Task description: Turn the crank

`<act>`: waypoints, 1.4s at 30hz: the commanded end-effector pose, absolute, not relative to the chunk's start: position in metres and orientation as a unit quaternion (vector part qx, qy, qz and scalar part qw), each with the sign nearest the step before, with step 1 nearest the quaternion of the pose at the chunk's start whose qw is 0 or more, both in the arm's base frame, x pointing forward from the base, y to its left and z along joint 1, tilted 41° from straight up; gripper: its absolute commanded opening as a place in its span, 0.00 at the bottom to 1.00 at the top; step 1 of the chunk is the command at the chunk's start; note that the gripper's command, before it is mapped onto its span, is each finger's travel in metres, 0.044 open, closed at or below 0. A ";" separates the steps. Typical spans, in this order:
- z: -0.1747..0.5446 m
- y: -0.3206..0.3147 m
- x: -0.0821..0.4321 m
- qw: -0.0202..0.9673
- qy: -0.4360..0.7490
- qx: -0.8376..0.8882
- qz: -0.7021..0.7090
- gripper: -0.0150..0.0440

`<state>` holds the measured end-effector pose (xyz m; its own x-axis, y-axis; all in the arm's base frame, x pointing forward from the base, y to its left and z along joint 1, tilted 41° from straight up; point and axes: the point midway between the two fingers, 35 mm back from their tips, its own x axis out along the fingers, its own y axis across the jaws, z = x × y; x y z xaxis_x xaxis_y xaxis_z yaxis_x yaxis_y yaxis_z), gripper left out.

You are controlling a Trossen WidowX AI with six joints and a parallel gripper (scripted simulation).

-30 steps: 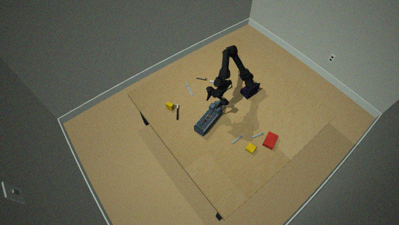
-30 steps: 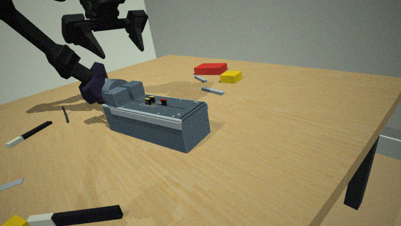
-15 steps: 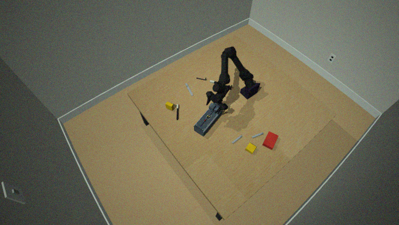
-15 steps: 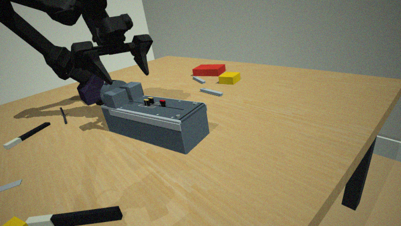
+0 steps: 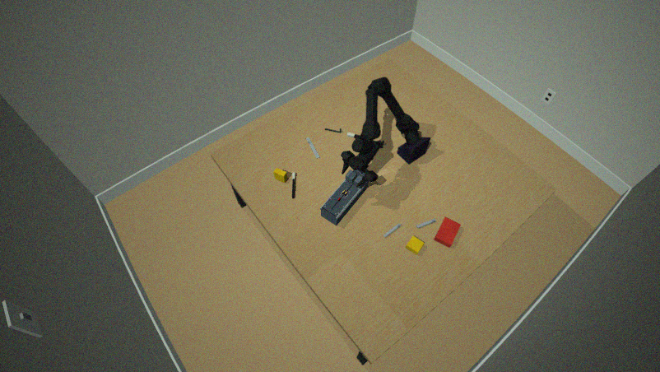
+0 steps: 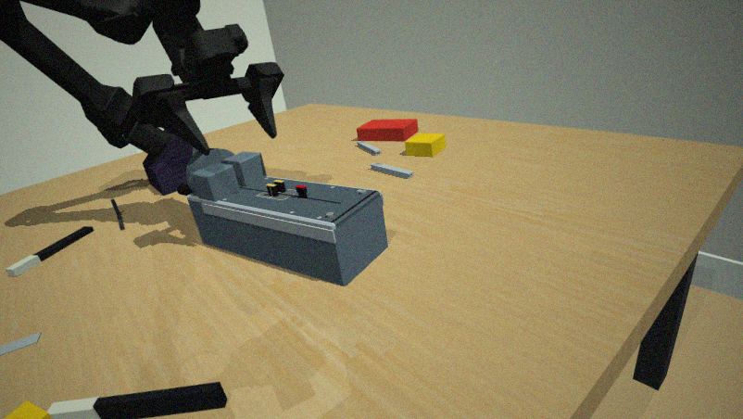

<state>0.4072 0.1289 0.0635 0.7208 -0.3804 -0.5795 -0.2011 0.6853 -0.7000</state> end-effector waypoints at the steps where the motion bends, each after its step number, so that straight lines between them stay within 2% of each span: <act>1: 0.083 0.145 0.406 0.843 0.366 -0.391 -0.054 1.00; 10: 0.110 0.163 0.398 0.844 0.366 -0.390 -0.052 1.00; 37: 0.134 0.111 0.291 0.842 0.365 -0.394 0.050 1.00; 42: 0.134 0.108 0.285 0.842 0.365 -0.394 0.056 1.00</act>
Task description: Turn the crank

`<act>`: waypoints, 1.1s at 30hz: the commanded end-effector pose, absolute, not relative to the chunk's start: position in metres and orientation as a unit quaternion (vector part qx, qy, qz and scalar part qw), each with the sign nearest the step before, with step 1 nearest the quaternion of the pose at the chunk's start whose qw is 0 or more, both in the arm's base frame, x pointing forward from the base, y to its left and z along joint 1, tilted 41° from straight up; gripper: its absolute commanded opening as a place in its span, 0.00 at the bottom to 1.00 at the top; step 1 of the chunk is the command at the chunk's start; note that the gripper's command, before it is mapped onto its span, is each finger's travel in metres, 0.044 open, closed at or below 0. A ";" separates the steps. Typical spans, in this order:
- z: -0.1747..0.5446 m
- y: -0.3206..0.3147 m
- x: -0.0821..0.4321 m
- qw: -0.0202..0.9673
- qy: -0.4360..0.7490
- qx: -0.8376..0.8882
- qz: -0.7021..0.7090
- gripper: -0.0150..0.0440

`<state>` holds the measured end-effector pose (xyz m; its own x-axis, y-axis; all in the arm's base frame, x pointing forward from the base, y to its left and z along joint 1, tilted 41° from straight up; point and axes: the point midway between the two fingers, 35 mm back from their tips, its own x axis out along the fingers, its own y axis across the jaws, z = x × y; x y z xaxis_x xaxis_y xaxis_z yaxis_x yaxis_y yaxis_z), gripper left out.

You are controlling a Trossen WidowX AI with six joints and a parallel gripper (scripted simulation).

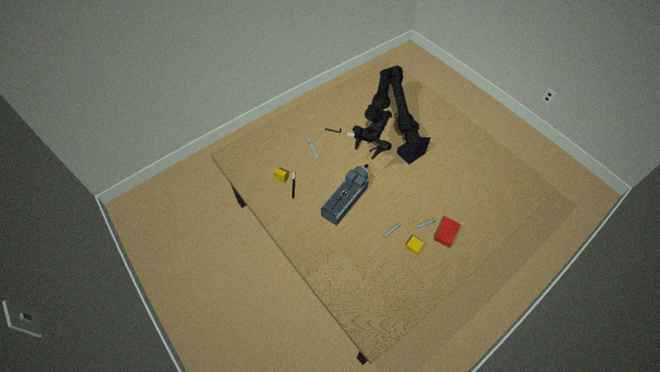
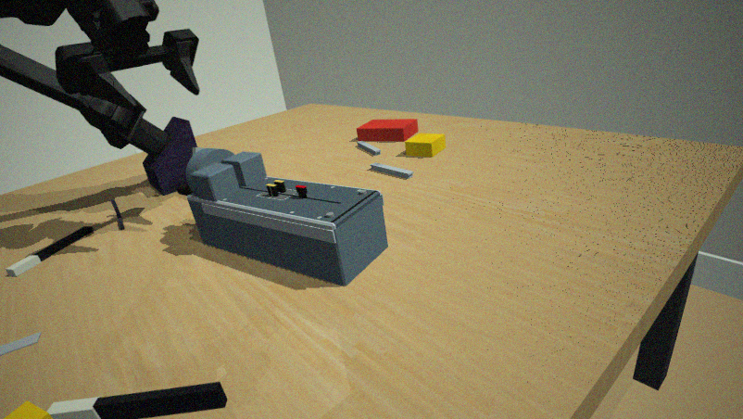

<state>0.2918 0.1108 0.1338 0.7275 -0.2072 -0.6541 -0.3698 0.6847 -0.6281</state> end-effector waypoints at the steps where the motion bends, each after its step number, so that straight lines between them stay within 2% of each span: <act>1: 0.133 0.107 0.285 0.842 0.365 -0.394 0.056 1.00; 22: 0.063 0.049 0.297 0.841 0.364 -0.395 0.055 1.00; 33: 0.054 0.041 0.298 0.841 0.364 -0.396 0.055 1.00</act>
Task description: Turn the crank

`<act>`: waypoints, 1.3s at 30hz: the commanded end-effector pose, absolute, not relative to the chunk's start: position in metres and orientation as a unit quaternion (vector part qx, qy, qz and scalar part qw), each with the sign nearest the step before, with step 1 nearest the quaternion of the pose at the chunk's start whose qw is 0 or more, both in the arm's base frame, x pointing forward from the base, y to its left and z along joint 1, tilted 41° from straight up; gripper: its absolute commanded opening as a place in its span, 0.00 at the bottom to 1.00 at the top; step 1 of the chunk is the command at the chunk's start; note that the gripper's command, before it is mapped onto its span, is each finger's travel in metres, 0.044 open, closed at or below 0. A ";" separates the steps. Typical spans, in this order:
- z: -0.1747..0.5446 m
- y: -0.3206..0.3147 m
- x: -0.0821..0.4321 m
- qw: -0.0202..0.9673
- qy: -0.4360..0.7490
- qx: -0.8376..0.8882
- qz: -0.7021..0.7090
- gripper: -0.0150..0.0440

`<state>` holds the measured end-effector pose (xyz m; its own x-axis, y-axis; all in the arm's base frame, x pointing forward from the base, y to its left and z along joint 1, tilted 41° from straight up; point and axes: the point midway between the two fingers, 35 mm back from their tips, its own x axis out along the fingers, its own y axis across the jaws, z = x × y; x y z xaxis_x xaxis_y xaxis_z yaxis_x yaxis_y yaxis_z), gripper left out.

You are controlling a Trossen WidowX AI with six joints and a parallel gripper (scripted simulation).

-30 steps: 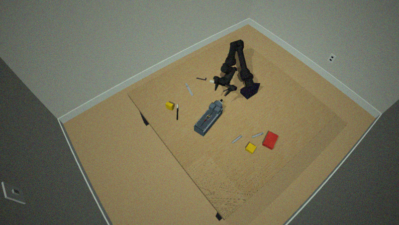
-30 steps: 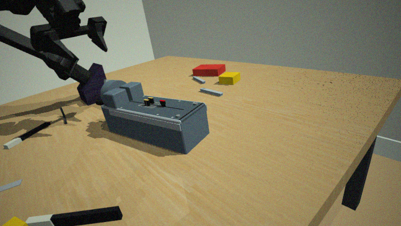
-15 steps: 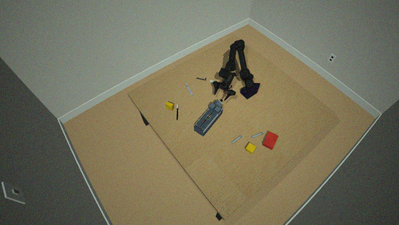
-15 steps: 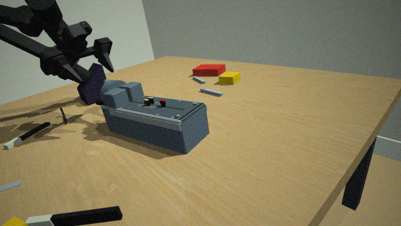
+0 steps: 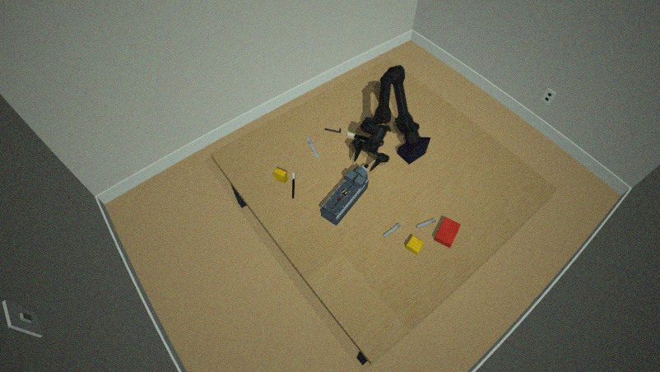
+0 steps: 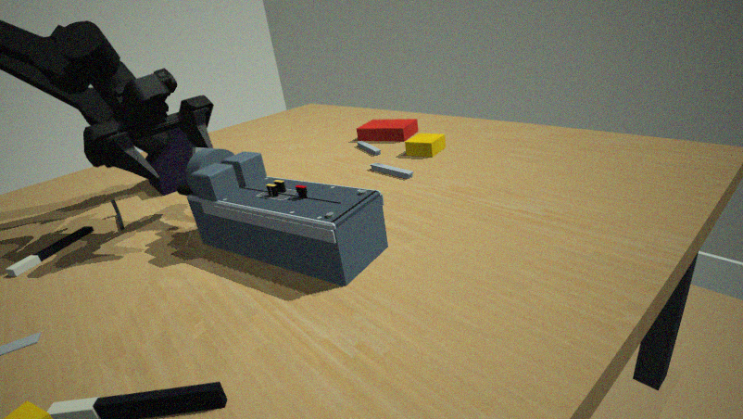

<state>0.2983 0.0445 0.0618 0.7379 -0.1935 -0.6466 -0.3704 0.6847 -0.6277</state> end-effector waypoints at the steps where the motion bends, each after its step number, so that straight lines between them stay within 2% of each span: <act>1: 0.053 0.040 0.298 0.841 0.364 -0.396 0.055 1.00; 36: 0.013 0.005 0.303 0.841 0.363 -0.397 0.054 1.00; 39: 0.013 0.005 0.303 0.841 0.363 -0.397 0.054 0.87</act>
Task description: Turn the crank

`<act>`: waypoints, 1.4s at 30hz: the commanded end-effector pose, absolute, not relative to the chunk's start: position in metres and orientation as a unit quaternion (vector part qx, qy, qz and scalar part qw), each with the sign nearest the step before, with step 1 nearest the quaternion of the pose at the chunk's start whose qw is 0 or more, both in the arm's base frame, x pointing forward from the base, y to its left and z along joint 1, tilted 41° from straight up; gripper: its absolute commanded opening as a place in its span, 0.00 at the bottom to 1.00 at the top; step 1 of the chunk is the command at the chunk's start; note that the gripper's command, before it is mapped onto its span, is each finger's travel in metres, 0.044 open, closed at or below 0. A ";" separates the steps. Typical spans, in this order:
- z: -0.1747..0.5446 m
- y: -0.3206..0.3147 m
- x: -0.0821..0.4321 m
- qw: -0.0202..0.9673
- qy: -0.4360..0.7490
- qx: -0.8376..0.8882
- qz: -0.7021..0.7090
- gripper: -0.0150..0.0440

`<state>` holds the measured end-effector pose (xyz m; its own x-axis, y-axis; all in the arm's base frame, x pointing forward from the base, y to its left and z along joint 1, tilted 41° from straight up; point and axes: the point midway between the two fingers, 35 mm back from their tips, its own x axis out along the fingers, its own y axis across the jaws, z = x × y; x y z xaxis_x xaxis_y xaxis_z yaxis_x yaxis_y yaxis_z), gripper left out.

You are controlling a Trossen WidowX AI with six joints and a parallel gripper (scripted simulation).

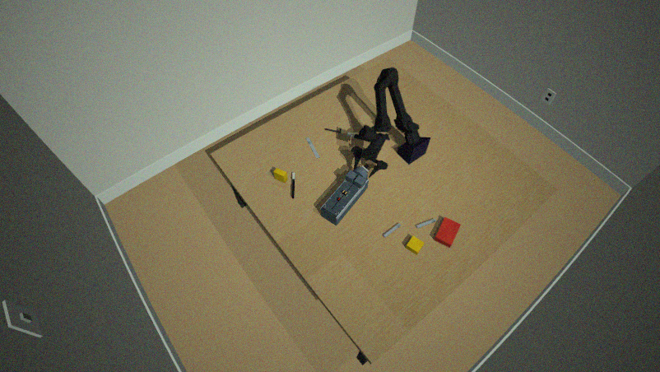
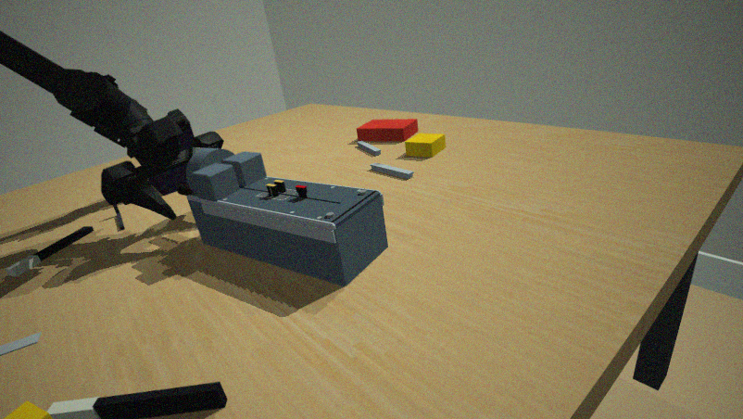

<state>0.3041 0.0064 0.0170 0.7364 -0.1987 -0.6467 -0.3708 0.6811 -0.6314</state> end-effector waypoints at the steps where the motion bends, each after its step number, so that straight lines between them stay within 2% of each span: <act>1: 0.013 0.005 0.303 0.841 0.363 -0.397 0.054 0.82; 14: 0.013 0.005 0.303 0.841 0.363 -0.397 0.054 0.25; 42: 0.033 0.002 0.308 0.841 0.363 -0.398 0.054 0.25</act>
<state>0.3061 0.0028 0.0248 0.7237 -0.1945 -0.6621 -0.3886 0.6780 -0.6239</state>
